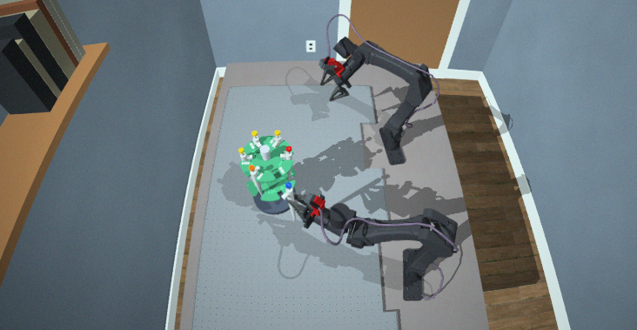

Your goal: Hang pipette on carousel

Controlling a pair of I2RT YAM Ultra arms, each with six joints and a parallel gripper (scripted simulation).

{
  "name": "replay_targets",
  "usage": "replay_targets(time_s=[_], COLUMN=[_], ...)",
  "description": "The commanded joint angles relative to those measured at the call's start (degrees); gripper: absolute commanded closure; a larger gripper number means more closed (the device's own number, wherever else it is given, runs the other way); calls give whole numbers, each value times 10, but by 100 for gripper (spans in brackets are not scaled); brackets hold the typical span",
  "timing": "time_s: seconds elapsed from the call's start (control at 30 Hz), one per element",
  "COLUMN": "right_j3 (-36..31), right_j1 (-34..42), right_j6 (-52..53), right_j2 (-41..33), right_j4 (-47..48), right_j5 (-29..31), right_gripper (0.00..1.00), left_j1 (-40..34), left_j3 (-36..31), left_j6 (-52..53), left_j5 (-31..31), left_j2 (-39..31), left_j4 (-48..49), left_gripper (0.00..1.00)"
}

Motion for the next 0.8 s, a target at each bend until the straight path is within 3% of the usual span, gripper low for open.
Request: replay_targets(time_s=[0.0,0.77], right_j3=[14,14], right_j1=[-5,-5], right_j6=[-3,-3], right_j2=[0,0], right_j4=[8,8], right_j5=[-12,-12], right_gripper=[0,0], left_j1=[-8,-23], left_j3=[22,43], left_j6=[-3,-3], left_j5=[-4,-20], left_j2=[-21,19], left_j4=[9,7], left_gripper=[88,88])
